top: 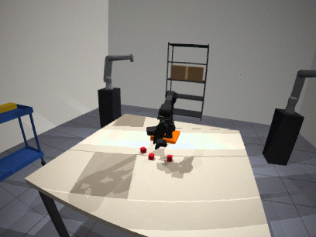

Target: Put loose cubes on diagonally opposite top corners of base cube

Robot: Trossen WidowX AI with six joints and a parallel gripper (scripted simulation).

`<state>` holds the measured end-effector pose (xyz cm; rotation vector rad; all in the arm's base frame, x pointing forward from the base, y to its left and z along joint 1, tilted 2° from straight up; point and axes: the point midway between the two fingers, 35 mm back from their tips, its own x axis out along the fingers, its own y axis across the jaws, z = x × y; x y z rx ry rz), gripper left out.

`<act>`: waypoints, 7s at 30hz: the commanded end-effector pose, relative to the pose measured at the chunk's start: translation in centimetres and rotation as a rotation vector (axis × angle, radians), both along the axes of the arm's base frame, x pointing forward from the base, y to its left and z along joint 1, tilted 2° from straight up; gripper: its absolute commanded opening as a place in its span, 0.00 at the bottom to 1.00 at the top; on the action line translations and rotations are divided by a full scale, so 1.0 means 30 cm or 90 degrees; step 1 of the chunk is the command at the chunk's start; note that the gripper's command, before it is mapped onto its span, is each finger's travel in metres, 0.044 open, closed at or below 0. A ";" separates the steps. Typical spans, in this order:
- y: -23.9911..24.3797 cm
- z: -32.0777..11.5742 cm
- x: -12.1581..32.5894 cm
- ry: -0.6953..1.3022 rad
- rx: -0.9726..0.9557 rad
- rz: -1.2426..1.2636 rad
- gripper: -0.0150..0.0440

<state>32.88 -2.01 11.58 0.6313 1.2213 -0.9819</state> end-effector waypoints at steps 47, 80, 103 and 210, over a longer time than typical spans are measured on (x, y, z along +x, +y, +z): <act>-0.109 -0.268 -0.028 -0.034 0.200 -0.326 0.70; -0.115 -0.167 -0.014 -0.036 0.199 -0.323 0.43; -0.117 0.061 -0.037 -0.035 0.199 -0.326 0.43; 0.248 -0.172 -0.138 0.168 0.078 1.333 0.43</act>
